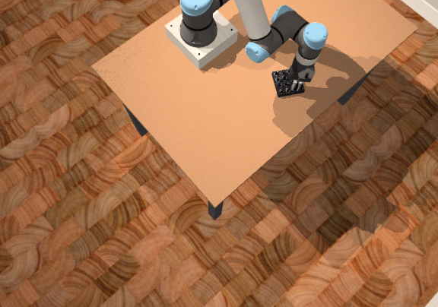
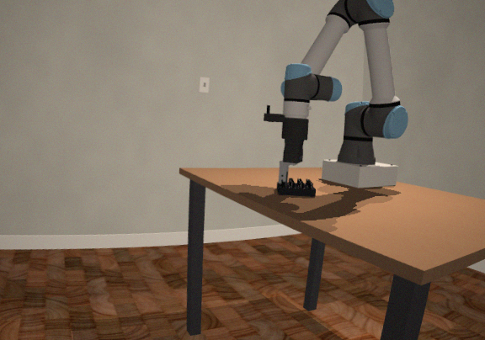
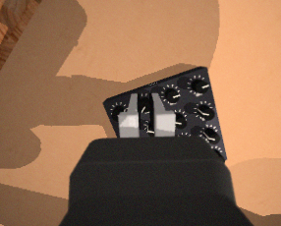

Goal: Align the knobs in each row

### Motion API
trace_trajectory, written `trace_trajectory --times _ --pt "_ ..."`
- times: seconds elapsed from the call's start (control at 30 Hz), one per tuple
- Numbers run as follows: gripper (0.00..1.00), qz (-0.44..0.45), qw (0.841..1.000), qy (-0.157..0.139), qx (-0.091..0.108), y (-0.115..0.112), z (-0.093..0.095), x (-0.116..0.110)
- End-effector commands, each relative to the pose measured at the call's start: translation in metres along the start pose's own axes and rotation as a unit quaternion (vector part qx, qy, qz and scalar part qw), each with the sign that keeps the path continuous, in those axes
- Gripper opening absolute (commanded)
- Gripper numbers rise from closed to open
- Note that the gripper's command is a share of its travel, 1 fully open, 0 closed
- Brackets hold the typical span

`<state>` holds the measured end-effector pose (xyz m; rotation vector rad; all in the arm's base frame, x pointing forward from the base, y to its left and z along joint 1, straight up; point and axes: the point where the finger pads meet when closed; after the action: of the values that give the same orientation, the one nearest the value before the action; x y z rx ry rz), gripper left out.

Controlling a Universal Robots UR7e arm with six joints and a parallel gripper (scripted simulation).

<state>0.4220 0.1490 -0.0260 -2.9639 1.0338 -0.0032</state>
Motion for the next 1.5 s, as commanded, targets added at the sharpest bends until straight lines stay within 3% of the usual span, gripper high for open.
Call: trace_trajectory --times 0.0,0.33,0.83,1.33,1.47 --pt "0.3 0.052 0.999 0.001 0.0 -0.0003 -0.0004 0.0003" --pt "0.3 0.133 0.991 0.001 0.0 -0.0003 -0.0004 0.0003" --pt "0.3 0.272 0.962 0.001 0.0 -0.0003 -0.0004 0.0003" --pt "0.3 0.421 0.907 0.001 0.0 -0.0003 -0.0004 0.0003" --pt "0.3 0.438 0.899 0.001 0.0 -0.0003 -0.0004 0.0003"
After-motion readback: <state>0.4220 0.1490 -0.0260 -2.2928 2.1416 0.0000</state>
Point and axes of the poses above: the point where the finger pads meet when closed, its own z axis out along the fingers, its own y axis across the jaws, x = y × z, and after that the axes turned 7 degrees about -z, right-handed
